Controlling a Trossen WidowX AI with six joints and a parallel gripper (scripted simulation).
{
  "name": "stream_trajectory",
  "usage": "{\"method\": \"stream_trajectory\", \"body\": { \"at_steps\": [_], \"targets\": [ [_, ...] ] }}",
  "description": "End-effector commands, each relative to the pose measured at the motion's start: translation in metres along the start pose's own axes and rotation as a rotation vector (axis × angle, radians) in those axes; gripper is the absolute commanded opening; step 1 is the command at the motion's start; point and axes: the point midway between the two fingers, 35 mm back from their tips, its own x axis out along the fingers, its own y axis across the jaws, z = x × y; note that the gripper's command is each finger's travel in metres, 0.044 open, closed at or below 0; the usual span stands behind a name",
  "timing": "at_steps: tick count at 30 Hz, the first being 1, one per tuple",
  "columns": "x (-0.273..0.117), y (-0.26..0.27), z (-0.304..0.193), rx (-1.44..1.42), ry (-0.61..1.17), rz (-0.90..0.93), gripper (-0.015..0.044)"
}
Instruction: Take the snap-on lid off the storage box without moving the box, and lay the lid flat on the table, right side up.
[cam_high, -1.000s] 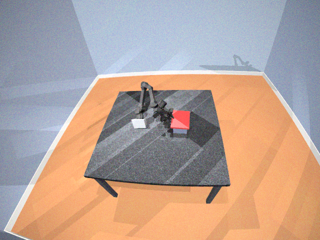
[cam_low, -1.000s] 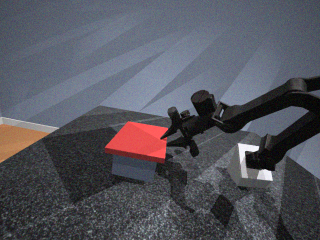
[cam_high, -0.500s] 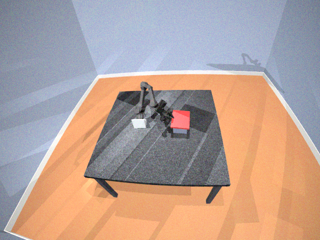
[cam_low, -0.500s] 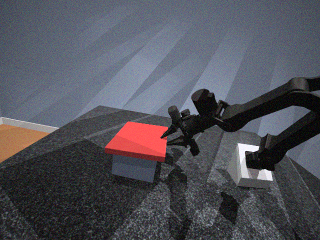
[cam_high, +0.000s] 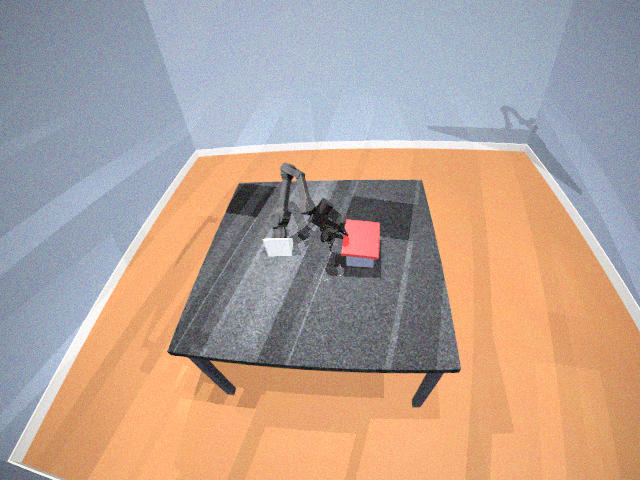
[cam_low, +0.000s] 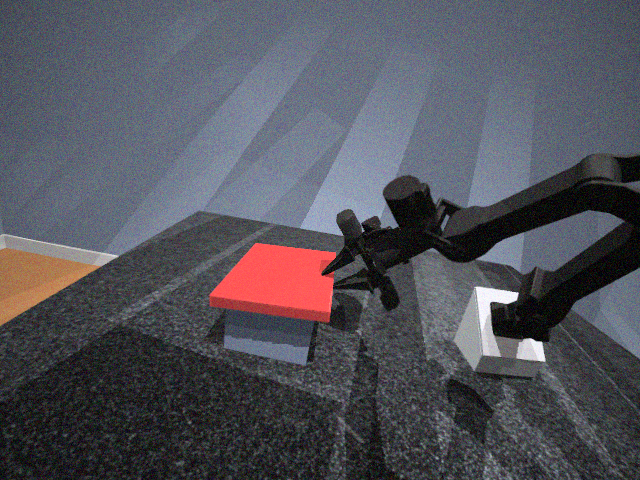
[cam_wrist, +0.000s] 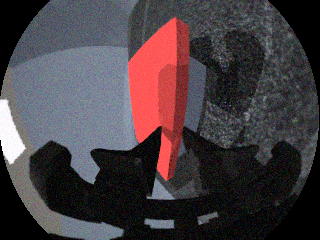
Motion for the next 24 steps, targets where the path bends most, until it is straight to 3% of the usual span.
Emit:
{"method": "stream_trajectory", "body": {
  "at_steps": [1, 24],
  "targets": [
    [-0.0012, 0.0014, 0.0000, -0.003, 0.001, 0.002, 0.0000],
    [-0.0019, 0.0034, 0.0002, 0.000, 0.000, 0.001, 0.0000]
  ]
}}
